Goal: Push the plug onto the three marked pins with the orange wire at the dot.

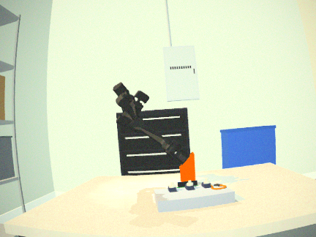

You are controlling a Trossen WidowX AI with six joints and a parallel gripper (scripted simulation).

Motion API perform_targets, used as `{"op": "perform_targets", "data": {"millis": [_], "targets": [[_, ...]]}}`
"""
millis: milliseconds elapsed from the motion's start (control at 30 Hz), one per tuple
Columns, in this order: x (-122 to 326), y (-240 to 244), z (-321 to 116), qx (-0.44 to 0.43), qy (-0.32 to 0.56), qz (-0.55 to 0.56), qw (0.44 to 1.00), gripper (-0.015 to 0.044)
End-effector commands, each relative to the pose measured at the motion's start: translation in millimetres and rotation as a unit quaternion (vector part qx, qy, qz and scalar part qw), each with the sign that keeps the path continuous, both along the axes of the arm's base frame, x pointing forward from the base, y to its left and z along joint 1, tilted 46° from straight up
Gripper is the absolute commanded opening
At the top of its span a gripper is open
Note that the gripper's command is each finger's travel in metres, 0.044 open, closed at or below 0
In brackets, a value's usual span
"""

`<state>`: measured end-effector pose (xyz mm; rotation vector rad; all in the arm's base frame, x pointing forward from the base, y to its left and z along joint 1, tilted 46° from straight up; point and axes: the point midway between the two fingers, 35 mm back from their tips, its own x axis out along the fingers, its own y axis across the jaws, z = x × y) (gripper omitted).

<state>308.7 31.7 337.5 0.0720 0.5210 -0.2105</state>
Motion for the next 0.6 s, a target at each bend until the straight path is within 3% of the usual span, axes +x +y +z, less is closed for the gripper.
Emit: {"op": "perform_targets", "data": {"millis": [0,567], "targets": [[4.8,-1.6,-5.4,0.005,-0.018,0.011,1.0,0.0115],[17.7,-13.3,-8.7,0.015,-0.132,0.052,0.99,0.0115]]}}
